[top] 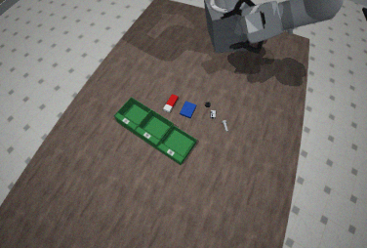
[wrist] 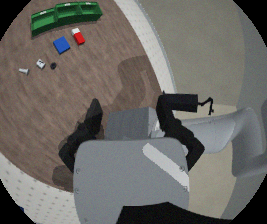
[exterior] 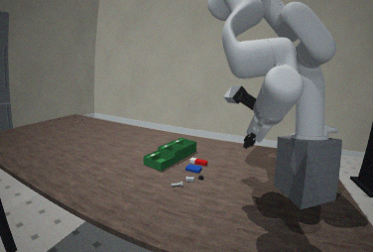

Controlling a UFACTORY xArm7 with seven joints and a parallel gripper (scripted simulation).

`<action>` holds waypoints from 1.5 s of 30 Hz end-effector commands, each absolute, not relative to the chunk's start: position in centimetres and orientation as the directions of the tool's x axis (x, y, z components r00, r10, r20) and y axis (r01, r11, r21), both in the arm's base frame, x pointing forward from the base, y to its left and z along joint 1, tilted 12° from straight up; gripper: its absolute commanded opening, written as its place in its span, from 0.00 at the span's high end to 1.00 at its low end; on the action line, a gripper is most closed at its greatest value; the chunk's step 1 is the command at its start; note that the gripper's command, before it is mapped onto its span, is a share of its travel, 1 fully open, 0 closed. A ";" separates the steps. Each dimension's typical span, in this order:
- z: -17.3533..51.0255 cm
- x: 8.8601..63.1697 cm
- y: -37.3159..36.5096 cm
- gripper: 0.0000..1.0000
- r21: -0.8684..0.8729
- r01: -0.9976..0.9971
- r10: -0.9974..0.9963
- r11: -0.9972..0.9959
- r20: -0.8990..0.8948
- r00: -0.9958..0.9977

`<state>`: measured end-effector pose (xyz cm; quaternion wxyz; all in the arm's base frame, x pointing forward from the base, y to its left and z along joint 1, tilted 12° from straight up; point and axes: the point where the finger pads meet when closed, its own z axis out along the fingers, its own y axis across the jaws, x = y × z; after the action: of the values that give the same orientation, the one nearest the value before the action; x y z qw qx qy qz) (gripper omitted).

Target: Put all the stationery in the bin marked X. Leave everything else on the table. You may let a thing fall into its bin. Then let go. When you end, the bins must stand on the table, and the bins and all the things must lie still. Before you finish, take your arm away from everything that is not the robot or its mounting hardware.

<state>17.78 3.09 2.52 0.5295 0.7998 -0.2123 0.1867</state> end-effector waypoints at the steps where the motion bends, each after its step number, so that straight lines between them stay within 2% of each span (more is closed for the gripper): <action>1: 2.5 17.8 3.2 0.00 0.766 -0.538 -0.142 -0.351 0.525 0.839; 17: 2.5 17.8 3.2 0.00 0.766 -0.538 -0.142 -0.351 0.525 0.839; 18: 3.4 17.8 3.3 0.93 0.766 -0.538 -0.142 -0.351 0.525 0.839; 24: 5.3 18.4 3.4 0.93 0.757 -0.522 -0.151 -0.394 0.507 0.849; 32: 2.5 18.1 2.1 0.93 0.832 -0.379 -0.291 -0.406 0.276 0.916; 34: 2.5 18.1 2.1 0.93 0.832 -0.379 -0.291 -0.406 0.276 0.916; 36: 2.2 18.4 2.0 0.93 0.829 -0.330 -0.337 -0.452 0.185 0.923; 45: 1.2 20.7 1.8 0.93 0.751 -0.262 -0.388 -0.607 0.008 0.921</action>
<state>19.61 1.79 1.59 0.4517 0.8707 -0.1901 -0.0404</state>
